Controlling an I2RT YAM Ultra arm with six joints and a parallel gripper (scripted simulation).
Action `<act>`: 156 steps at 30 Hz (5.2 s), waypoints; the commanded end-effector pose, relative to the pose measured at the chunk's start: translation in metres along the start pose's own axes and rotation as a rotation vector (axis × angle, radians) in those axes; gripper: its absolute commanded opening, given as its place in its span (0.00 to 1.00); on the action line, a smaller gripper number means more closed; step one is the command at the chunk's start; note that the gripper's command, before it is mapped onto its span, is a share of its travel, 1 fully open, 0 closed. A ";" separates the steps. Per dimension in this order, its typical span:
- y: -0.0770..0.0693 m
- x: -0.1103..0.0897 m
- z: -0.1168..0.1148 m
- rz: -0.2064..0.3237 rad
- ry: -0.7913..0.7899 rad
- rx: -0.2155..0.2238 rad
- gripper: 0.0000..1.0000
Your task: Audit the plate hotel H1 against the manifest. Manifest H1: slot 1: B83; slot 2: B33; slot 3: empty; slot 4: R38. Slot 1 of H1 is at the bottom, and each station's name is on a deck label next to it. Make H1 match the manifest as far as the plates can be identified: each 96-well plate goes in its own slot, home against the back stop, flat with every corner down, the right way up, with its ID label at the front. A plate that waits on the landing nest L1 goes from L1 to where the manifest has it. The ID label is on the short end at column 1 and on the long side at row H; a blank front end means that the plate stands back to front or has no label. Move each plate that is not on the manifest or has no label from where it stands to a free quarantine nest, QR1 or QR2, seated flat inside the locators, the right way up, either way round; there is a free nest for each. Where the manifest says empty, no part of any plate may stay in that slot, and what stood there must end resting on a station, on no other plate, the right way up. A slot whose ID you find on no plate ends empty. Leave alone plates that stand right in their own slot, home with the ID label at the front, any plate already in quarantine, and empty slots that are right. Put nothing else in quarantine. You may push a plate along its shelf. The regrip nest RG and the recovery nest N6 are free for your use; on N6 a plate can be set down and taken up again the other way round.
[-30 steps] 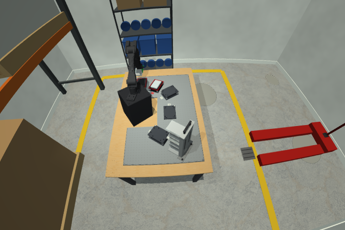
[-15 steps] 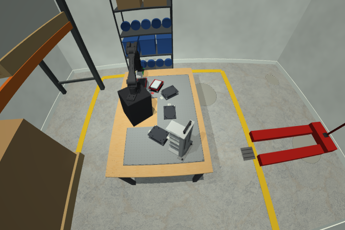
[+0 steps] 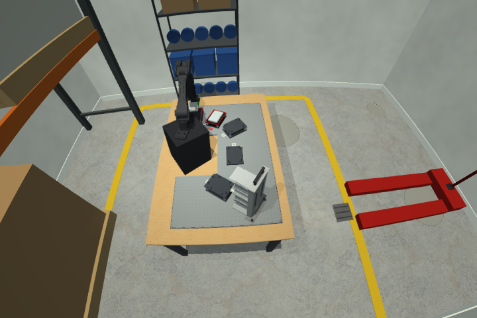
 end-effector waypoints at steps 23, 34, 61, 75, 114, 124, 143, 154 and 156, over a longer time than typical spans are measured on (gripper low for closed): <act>0.008 0.004 -0.003 -0.037 0.006 0.001 0.86; 0.008 0.003 -0.004 -0.039 0.007 0.001 0.86; 0.024 0.005 -0.003 -0.043 0.006 0.001 0.86; 0.035 0.011 -0.002 -0.051 0.005 0.002 0.86; 0.044 0.022 -0.003 -0.077 0.006 0.002 0.86; 0.064 0.015 -0.003 -0.051 0.007 0.002 0.86; 0.071 0.018 -0.003 -0.063 0.007 0.002 0.86; 0.078 0.018 -0.005 -0.060 0.011 0.002 0.86; 0.084 0.015 -0.004 -0.048 0.008 0.002 0.86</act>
Point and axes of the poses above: the point where the finger pads meet when closed, its own y axis out along the fingers, its own z axis across the jaws, x = y × z, the point moved 6 cm from there along -y, back along the fingers, and after that the axes turned 2 degrees about -y, right-handed, at the moved point
